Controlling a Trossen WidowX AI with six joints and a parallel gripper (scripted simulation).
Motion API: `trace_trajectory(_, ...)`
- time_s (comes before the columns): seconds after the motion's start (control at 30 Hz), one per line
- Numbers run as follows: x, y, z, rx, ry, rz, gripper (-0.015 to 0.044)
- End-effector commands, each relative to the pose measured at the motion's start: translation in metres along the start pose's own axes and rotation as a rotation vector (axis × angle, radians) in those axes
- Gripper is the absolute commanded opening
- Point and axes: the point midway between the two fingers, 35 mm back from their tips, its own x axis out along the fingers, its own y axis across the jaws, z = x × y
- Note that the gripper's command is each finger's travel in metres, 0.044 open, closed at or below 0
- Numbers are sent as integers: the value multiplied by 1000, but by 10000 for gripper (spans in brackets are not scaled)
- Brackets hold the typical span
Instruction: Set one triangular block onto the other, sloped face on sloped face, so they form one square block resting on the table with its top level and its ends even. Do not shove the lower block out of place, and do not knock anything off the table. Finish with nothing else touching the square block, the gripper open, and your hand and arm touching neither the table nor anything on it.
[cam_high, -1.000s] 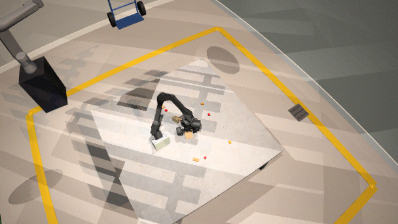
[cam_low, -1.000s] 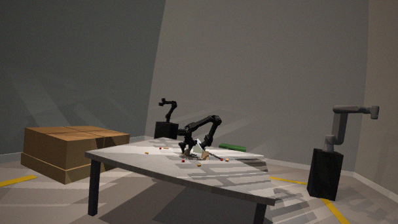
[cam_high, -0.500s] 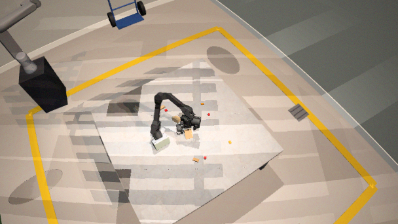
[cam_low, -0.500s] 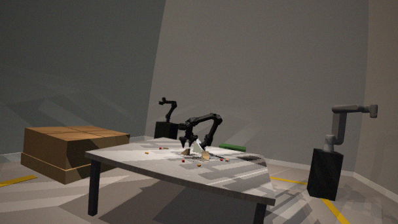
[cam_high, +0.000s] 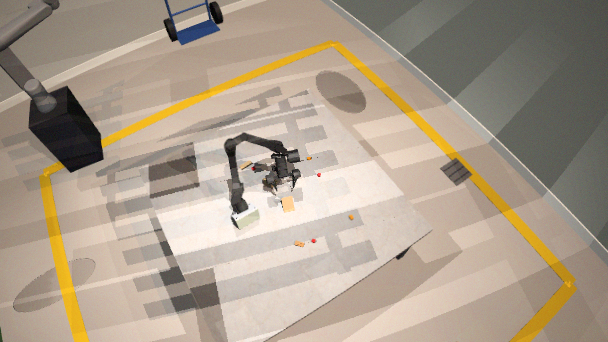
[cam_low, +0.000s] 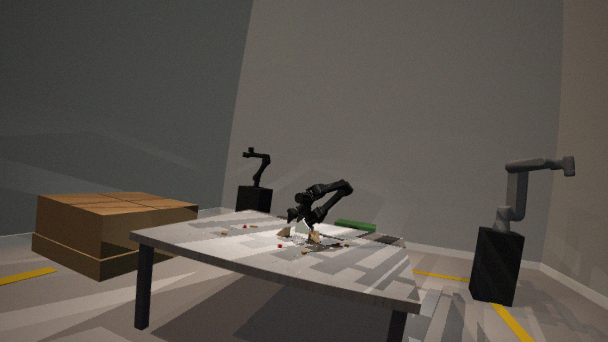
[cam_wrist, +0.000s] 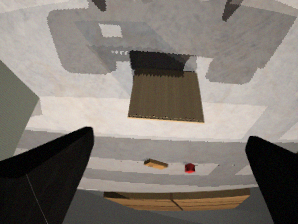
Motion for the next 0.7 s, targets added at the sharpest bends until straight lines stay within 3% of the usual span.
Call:
trace_trajectory(0.0, -1, 0, -1, 10, 16, -4, 440)
trace_trajectory(0.67, 32, -3, -1, 10, 16, -4, 440)
